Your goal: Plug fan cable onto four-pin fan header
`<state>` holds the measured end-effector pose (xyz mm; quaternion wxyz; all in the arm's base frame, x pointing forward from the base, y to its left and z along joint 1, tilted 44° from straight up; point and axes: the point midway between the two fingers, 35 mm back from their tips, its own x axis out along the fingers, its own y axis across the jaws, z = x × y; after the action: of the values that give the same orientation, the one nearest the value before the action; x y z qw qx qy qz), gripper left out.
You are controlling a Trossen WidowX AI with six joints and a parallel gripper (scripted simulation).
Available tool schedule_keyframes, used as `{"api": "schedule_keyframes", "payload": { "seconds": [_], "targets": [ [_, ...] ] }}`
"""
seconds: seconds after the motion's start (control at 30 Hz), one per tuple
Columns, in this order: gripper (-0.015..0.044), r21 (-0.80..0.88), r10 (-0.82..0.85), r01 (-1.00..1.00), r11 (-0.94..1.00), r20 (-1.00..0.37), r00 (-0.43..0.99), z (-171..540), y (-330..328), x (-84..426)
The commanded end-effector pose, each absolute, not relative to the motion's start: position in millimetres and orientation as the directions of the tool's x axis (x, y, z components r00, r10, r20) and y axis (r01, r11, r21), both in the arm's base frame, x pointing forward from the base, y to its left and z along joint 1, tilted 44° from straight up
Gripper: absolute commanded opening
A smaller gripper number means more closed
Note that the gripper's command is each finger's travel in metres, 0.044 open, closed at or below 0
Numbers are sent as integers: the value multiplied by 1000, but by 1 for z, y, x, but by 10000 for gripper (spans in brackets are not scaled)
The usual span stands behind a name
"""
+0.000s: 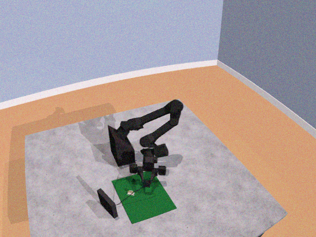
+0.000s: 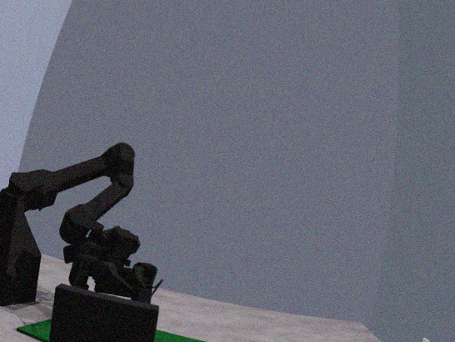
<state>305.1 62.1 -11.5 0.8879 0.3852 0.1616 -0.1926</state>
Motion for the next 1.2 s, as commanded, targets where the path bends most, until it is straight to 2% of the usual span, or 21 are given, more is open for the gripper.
{"api": "schedule_keyframes", "payload": {
  "seconds": [0.0,1.17],
  "targets": [
    [0,629,-221,465,624,-428,876,-12,65,307],
    [0,628,-221,465,624,-429,876,-36,86,305]
  ]
}}
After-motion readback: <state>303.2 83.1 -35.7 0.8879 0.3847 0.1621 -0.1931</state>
